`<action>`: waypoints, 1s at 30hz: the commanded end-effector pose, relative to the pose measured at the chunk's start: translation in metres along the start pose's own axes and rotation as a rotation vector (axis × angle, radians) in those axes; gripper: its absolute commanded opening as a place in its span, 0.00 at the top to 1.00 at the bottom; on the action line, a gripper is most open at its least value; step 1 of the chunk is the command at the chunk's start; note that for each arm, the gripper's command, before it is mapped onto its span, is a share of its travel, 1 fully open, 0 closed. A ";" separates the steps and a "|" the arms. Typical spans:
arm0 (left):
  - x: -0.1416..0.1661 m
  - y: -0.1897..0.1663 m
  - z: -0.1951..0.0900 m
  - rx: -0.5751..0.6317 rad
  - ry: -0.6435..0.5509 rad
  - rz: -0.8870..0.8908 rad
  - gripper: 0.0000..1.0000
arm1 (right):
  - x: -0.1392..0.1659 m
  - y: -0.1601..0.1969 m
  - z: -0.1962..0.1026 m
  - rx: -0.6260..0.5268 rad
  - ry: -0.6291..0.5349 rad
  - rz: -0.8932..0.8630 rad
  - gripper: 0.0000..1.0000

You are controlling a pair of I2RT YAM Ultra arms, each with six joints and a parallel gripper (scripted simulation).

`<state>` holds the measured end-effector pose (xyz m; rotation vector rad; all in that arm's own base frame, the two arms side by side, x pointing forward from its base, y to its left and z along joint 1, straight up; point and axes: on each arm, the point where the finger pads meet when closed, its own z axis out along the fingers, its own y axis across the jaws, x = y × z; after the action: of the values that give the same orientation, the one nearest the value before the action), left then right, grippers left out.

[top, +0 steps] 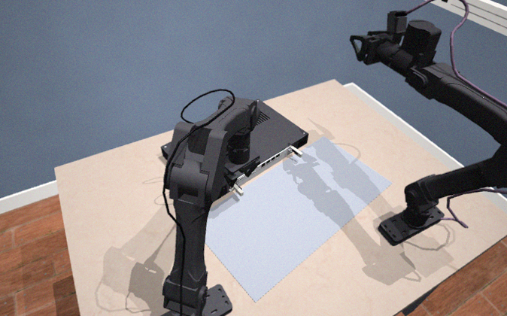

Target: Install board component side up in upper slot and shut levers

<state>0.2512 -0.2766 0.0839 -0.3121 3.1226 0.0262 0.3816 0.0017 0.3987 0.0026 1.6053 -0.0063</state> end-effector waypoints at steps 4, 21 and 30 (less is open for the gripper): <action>-0.001 -0.006 -0.019 0.038 -0.045 0.043 0.13 | -0.013 -0.003 -0.002 0.001 -0.046 0.007 0.36; -0.003 0.014 -0.026 0.088 -0.262 0.680 0.00 | -0.013 -0.003 -0.002 0.001 -0.046 0.007 0.36; 0.003 0.029 -0.031 0.120 -0.346 0.978 0.00 | -0.013 -0.003 -0.002 0.001 -0.046 0.007 0.36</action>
<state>0.2347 -0.2448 0.0992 0.9032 2.7619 -0.0165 0.3817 0.0015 0.4027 0.0022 1.5890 -0.0053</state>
